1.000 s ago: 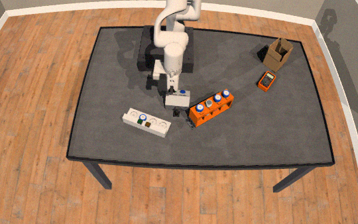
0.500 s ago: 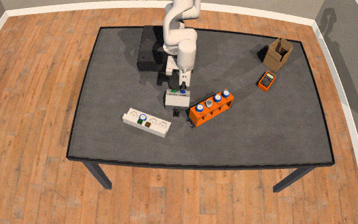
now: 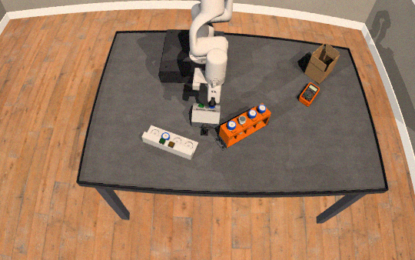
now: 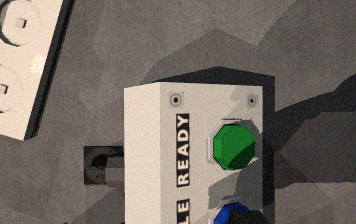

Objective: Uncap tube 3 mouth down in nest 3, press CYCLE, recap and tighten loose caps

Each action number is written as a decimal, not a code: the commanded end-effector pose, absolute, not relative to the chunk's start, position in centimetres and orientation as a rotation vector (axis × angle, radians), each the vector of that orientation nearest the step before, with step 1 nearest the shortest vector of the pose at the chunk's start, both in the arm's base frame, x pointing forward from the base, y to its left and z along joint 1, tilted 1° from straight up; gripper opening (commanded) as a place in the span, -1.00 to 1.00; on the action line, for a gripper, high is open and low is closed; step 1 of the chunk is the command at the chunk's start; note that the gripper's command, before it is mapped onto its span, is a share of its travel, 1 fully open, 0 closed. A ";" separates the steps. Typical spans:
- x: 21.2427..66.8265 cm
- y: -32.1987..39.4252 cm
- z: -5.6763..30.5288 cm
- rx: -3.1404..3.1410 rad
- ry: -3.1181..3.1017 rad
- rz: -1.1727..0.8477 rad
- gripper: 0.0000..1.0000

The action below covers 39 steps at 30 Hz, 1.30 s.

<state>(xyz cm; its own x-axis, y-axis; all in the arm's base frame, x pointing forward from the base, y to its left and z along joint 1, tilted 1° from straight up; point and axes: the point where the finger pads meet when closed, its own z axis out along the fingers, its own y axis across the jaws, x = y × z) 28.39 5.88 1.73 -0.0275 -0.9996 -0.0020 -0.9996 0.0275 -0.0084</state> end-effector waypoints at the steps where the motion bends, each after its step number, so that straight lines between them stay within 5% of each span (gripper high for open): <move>1: 28.5 5.9 1.7 -2.185 2.246 -0.014 -1.00; 39: 28.5 5.9 0.8 -2.185 2.246 -0.014 -1.00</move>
